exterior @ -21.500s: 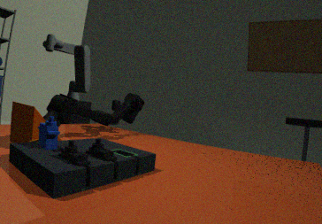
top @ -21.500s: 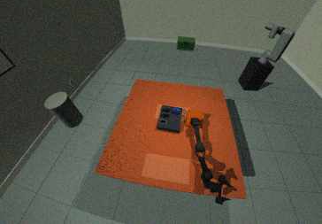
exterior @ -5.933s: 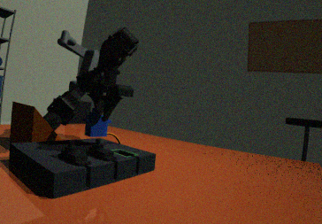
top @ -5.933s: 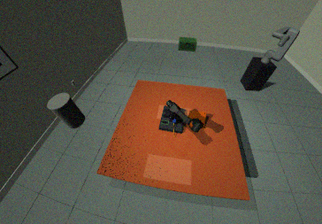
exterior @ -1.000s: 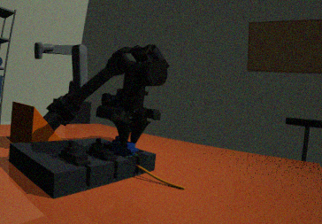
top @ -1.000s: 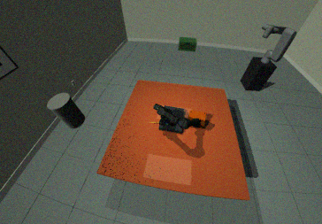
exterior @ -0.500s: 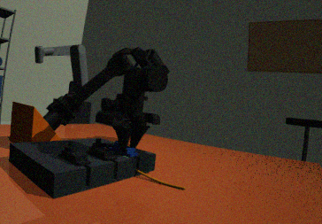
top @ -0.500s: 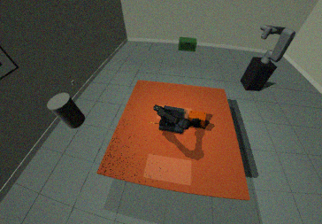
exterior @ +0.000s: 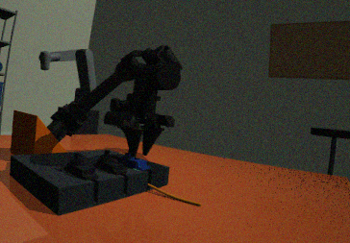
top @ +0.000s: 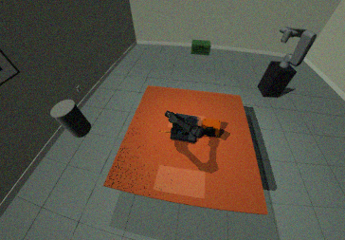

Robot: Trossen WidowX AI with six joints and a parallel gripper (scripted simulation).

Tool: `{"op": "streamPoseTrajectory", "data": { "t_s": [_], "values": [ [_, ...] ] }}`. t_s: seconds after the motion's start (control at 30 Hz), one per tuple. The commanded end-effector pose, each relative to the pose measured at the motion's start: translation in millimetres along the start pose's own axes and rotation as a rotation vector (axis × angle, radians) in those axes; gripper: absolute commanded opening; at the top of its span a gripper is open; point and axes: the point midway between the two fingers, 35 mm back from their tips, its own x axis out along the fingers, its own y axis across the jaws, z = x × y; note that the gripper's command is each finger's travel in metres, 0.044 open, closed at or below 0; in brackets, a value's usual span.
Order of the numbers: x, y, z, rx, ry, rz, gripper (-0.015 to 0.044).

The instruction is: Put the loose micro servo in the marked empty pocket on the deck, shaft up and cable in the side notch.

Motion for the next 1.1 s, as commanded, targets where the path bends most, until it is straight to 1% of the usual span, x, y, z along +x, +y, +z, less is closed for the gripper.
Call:
{"op": "streamPoseTrajectory", "data": {
  "t_s": [0.0, 0.23, 0.27, 0.37, 0.53, 0.57, 0.63, 0.9, 1.07],
  "values": [
    [-15.4, -0.3, 0.4, -0.007, 0.008, 0.008, 0.0187],
    [-15.4, -0.2, 1.1, -0.006, 0.008, 0.008, 0.0187],
    [-13.9, 0.4, 3.4, 0.000, 0.005, 0.002, 0.0214],
    [-30.0, 3.3, 22.6, 0.001, 0.008, 0.008, 0.0293],
    [-69.3, 4.6, 87.3, -0.001, 0.011, 0.012, 0.0424],
    [-74.4, 3.5, 99.1, -0.002, 0.011, 0.010, 0.0440],
    [-78.2, 2.4, 108.8, -0.004, 0.011, 0.007, 0.0440],
    [-79.4, 2.4, 108.6, -0.004, 0.015, 0.010, 0.0440],
    [-99.5, 2.9, 105.5, -0.004, 0.085, 0.060, 0.0440]
  ]
}}
